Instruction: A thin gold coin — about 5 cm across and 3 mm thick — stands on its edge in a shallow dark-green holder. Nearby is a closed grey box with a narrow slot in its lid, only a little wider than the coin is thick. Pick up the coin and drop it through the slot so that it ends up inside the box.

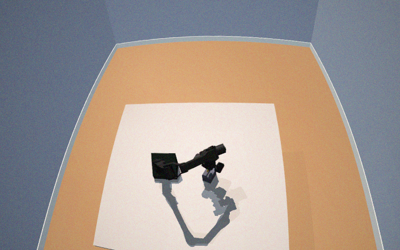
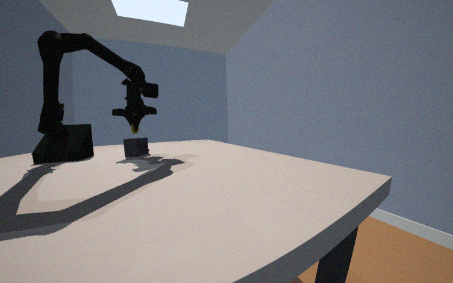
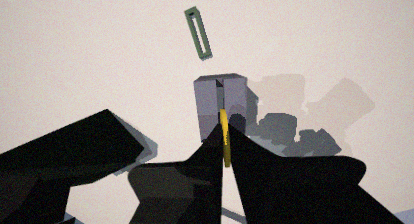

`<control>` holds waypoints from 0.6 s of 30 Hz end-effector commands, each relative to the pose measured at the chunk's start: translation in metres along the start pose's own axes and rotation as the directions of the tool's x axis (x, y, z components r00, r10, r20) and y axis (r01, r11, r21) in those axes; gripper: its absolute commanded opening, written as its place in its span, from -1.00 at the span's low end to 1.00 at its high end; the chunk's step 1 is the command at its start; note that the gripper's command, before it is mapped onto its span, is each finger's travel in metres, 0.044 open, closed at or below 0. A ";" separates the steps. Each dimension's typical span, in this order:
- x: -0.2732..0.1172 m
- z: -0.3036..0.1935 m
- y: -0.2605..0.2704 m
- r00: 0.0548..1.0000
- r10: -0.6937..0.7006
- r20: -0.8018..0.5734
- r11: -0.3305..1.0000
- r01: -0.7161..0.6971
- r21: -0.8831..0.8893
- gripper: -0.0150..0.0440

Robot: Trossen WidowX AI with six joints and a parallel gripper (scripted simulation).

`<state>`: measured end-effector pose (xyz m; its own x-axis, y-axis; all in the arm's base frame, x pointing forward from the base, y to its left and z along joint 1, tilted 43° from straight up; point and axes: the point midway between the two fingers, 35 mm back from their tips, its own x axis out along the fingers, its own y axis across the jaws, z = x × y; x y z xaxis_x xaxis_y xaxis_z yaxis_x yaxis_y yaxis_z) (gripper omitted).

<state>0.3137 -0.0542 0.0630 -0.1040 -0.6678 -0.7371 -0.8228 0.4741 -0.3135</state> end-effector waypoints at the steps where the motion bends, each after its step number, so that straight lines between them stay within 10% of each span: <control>1: 0.000 0.000 0.000 1.000 0.000 0.000 1.000 0.000 -0.001 -0.49; 18: 0.008 0.000 0.000 1.000 -0.001 -0.001 1.000 0.001 -0.005 -0.49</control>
<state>0.3143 -0.0581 0.0582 -0.1027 -0.6651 -0.7396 -0.8227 0.4747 -0.3126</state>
